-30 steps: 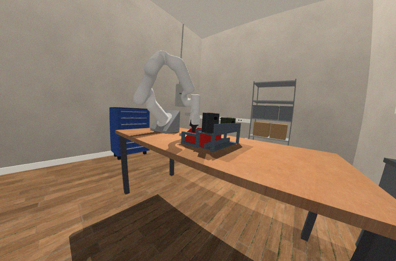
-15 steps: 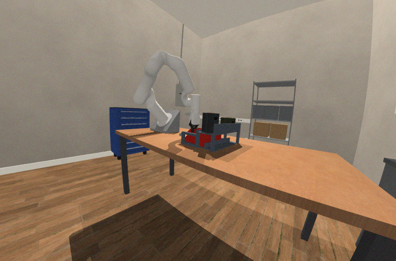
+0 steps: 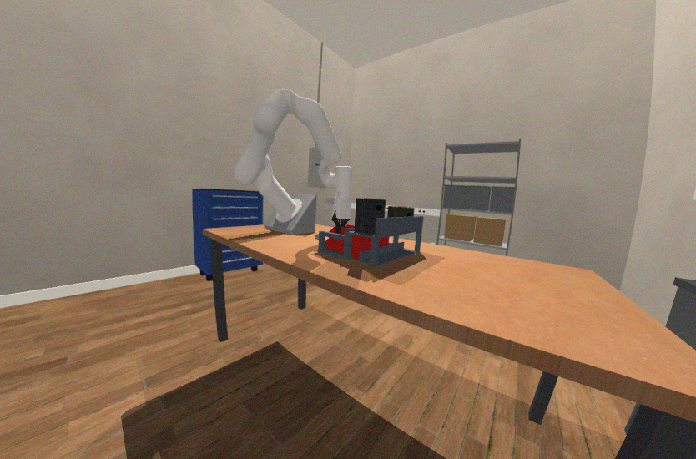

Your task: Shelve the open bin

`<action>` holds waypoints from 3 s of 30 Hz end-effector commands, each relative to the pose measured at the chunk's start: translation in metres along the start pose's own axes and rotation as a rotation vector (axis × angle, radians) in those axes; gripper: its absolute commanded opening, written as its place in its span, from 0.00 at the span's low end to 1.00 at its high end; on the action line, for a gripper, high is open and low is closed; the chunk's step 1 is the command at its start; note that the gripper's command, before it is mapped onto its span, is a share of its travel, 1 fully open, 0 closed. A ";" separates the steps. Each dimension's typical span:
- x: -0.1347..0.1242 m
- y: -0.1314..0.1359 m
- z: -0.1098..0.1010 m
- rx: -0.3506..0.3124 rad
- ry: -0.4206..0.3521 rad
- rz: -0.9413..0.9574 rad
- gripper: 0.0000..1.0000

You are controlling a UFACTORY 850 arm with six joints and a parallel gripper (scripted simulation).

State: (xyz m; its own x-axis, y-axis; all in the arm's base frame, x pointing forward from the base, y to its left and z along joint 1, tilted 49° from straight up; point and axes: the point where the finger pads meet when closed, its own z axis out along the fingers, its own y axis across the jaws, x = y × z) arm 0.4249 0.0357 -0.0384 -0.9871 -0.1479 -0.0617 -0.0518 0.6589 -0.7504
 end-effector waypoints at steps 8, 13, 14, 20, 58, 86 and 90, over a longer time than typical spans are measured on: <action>-0.001 0.000 -0.001 -0.001 -0.001 0.000 0.29; -0.001 0.000 -0.001 -0.001 -0.001 0.000 0.29; -0.001 0.000 -0.001 -0.001 -0.001 0.000 0.29; -0.001 0.000 -0.001 -0.001 -0.001 0.000 0.29; -0.001 0.000 -0.041 0.000 -0.001 0.000 0.29; 0.000 0.000 -0.094 -0.001 -0.001 0.000 0.34; 0.000 0.000 -0.094 -0.001 -0.001 0.000 0.34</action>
State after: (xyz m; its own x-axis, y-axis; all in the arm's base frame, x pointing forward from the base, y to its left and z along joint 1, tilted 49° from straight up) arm 0.4106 0.1045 0.0231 -0.9871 -0.1479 -0.0614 -0.0520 0.6586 -0.7507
